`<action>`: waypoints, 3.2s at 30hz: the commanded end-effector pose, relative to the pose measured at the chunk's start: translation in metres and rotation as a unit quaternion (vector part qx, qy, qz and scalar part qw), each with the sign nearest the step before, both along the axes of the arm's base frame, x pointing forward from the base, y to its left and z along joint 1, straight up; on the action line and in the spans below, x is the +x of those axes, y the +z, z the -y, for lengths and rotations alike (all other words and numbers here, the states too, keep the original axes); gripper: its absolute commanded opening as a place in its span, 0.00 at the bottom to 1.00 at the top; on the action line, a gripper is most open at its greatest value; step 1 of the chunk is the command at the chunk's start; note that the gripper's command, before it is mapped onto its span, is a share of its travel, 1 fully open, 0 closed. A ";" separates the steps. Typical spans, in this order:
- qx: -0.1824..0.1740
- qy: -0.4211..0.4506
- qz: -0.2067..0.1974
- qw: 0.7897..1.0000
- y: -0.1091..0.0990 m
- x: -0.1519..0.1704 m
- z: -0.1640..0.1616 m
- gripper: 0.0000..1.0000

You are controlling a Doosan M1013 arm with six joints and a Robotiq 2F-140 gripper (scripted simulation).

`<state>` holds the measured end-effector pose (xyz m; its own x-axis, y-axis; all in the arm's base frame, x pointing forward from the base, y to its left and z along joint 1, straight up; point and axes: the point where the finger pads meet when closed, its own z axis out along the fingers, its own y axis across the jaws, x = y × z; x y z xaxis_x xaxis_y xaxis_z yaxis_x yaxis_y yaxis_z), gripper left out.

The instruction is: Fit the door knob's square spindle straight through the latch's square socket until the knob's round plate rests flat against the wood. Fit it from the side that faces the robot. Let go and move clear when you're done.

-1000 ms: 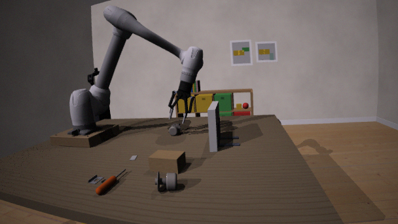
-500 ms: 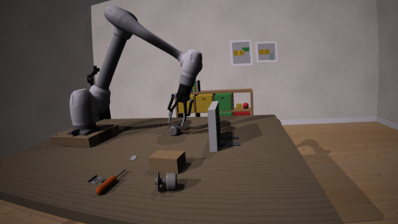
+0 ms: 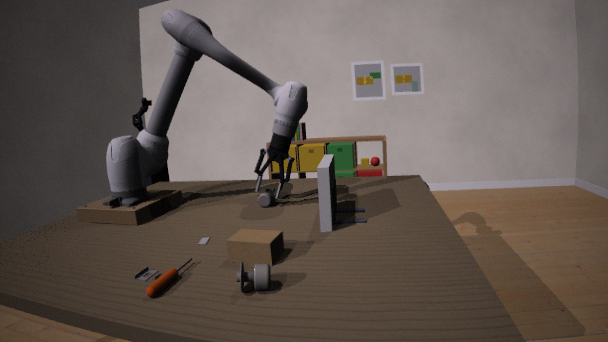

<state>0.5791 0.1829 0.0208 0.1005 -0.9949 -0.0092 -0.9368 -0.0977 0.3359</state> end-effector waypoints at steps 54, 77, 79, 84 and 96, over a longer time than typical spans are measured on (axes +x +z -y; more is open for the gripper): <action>0.000 0.000 0.000 1.000 -0.023 -0.008 0.001 0.42; 0.000 0.000 0.000 1.000 -0.014 -0.008 0.001 0.42; 0.000 0.000 0.000 1.000 -0.009 -0.008 0.001 0.42; 0.000 0.000 0.000 1.000 -0.001 -0.009 0.001 0.42; 0.000 0.000 0.000 1.000 0.012 -0.009 0.001 0.42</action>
<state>0.5706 0.1822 0.0323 0.1005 -0.9949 -0.0092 -0.9368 -0.0978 0.3358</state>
